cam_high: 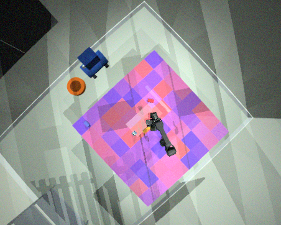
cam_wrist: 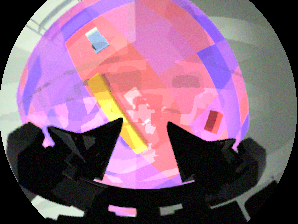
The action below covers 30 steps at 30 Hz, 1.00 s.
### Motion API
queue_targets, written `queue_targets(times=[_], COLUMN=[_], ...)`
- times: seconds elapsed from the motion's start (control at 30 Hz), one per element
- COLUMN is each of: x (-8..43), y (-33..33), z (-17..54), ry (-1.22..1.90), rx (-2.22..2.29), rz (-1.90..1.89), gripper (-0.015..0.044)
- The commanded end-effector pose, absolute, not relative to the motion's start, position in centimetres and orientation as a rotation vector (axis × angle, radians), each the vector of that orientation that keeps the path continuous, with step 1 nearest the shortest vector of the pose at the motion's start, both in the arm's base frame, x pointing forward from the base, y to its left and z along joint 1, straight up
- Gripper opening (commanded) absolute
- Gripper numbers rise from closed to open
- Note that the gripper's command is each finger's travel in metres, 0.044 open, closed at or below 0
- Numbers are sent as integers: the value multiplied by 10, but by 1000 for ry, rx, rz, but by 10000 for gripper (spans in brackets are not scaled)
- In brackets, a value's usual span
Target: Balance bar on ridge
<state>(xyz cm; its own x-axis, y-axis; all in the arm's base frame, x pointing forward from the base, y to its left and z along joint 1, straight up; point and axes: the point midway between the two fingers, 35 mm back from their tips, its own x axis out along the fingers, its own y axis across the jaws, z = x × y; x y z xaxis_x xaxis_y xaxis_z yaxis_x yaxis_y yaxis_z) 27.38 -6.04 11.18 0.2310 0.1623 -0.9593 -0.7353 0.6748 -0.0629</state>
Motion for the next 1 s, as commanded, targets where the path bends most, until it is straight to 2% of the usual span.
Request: queue_targets(times=[0.0, 0.47, 0.73, 0.97], x=[265, 229, 228, 229], y=[-56, -47, -46, -47], z=[112, 116, 113, 76], ry=[1204, 1231, 1231, 1231], rx=[-700, -1145, -1166, -1166], rz=[748, 1115, 1134, 1134], gripper=[315, 315, 315, 315])
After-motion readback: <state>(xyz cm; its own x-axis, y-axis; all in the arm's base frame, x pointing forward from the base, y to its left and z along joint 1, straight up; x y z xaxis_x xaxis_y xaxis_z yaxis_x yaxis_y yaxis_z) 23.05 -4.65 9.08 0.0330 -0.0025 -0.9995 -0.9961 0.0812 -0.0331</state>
